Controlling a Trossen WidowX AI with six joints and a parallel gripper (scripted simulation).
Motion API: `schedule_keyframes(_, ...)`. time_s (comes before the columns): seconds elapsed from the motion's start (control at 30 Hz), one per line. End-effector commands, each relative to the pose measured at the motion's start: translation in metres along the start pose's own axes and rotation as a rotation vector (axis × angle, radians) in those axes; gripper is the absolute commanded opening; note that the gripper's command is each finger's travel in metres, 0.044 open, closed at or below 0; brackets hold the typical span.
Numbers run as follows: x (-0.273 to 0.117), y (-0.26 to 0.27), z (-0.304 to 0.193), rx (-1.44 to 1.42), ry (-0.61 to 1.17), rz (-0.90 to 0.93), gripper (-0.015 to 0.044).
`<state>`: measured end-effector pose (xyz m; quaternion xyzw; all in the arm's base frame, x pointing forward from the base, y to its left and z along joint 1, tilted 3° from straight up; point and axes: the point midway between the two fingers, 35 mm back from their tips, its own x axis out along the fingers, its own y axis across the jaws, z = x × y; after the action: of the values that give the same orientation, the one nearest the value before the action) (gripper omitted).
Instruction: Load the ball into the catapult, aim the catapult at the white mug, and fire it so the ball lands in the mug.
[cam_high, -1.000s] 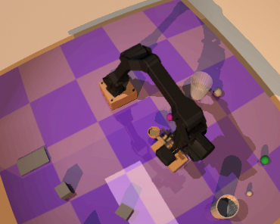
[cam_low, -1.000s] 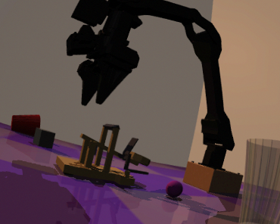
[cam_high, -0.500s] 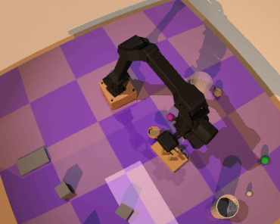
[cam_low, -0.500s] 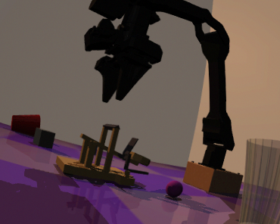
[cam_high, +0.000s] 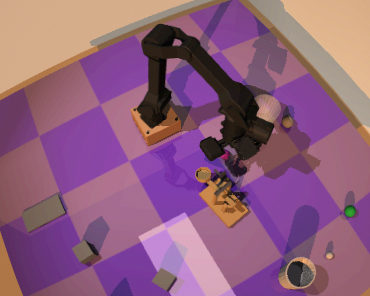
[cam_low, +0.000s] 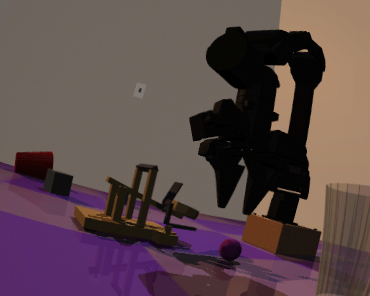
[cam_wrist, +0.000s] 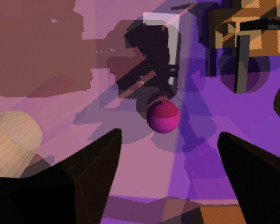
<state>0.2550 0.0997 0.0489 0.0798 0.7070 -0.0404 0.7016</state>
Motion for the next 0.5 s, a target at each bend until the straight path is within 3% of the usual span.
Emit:
schedule_keyframes(0.0, 0.009, 0.001, -0.015, 0.028, 0.003, 0.003, 0.03)
schedule_keyframes(0.47, 0.028, 0.0, -0.013, 0.028, 0.003, 0.003, 0.03)
